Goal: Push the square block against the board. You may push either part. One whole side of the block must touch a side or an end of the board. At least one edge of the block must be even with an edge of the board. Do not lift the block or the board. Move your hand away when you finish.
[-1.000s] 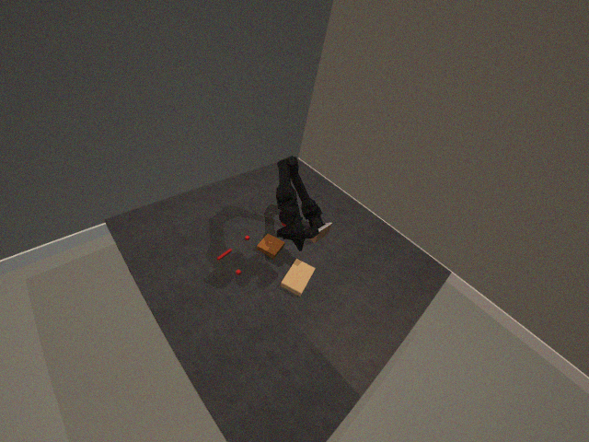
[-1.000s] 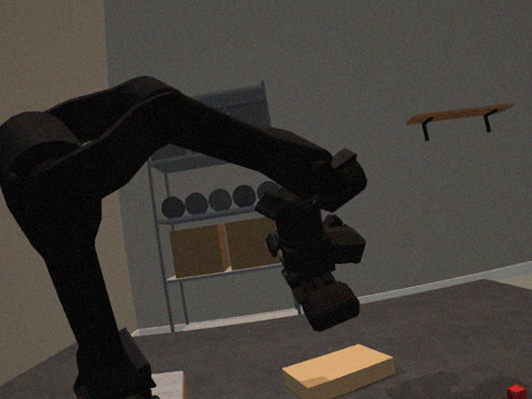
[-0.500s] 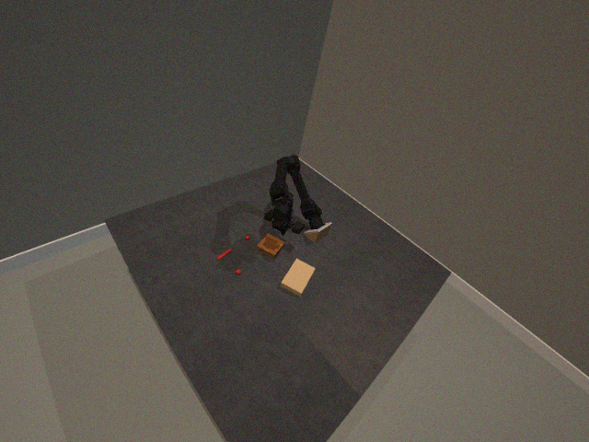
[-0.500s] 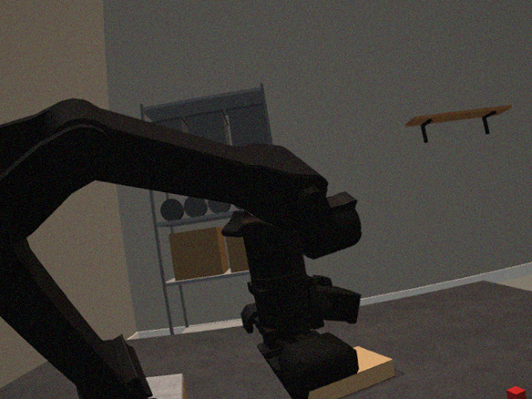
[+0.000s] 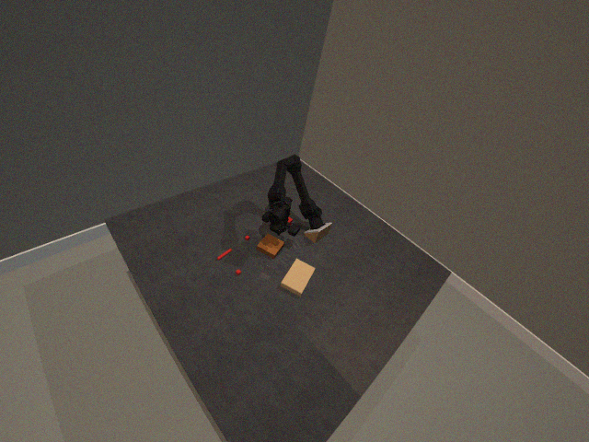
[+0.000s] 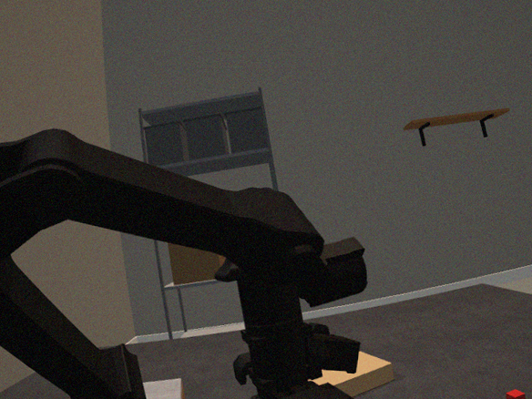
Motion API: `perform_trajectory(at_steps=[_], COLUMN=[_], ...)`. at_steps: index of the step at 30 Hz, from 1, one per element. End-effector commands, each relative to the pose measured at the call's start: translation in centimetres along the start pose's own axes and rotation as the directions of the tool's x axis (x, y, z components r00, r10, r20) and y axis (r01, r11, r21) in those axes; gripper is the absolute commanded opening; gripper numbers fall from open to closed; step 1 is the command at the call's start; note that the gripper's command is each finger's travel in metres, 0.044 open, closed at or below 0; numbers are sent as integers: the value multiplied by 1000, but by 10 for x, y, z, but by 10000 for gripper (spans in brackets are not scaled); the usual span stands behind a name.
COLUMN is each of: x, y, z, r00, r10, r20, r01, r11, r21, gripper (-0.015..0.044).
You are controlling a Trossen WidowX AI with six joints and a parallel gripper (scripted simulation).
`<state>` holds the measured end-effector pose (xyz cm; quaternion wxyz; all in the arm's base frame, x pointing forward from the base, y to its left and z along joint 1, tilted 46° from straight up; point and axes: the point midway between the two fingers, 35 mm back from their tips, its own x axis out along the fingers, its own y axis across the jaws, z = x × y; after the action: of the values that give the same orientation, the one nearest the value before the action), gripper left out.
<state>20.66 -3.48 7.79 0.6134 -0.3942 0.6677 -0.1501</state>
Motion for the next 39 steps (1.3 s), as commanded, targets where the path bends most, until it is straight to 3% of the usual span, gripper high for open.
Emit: perform_trajectory(at_steps=[1,39], x=[24,22], y=[-1,-3], z=[-6,46], r00=[1000,1000], r10=[-10,-9], r20=[-13,-11], r01=[10,9], r11=[1000,1000], r21=[-6,-4], gripper=[0,0])
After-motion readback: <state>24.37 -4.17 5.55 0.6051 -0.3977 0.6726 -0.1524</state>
